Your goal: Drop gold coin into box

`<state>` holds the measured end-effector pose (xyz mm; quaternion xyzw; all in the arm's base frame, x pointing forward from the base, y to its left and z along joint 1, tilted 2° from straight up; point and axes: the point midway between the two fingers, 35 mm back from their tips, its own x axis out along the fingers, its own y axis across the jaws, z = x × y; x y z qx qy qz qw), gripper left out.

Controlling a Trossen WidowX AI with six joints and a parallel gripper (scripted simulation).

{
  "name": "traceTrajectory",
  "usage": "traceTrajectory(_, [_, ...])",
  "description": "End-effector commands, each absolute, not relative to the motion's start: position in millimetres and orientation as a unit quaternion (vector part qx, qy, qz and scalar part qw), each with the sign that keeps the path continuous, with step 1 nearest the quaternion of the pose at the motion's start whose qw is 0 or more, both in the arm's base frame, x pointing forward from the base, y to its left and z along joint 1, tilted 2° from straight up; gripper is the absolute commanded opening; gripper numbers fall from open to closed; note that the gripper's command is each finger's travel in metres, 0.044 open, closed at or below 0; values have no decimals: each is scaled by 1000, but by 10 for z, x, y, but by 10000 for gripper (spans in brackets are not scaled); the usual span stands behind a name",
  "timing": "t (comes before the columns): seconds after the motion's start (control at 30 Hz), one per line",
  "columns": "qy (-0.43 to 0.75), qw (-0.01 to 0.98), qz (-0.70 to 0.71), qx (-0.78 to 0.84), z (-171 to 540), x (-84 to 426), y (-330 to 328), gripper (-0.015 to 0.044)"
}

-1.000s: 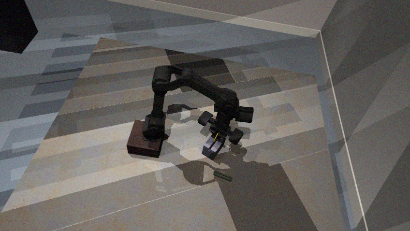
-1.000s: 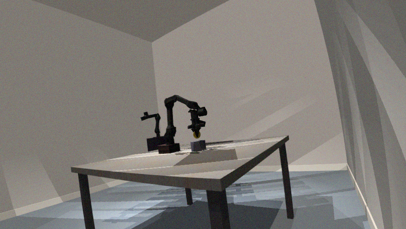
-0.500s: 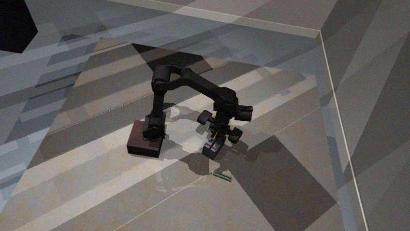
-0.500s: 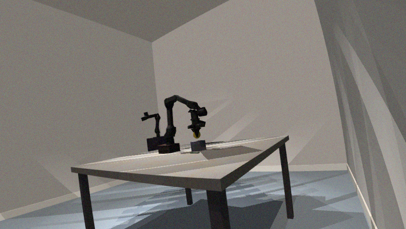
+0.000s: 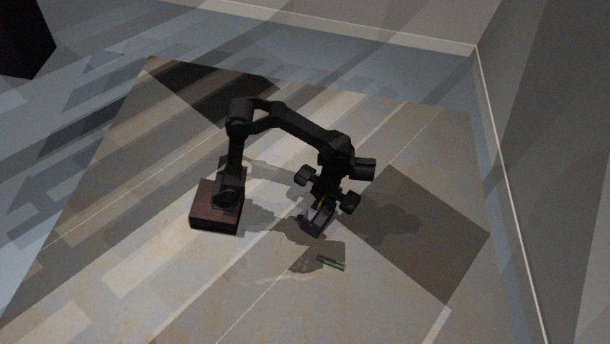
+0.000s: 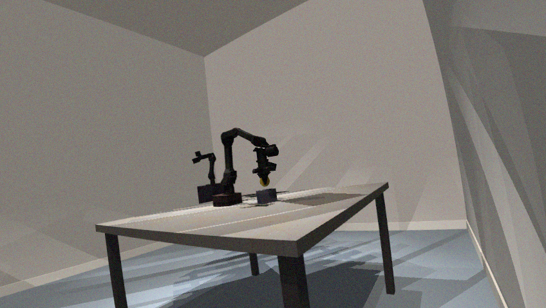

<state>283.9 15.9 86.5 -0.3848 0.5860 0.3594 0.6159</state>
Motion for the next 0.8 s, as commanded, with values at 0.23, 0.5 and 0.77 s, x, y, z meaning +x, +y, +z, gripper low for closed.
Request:
traceTrajectory(0.23, [586,613,362,-386,802,2825,156,0])
traceTrajectory(0.5, [586,613,362,-386,769,2835,157,0])
traceTrajectory(0.77, [586,614,362,-386,738,2841,157,0])
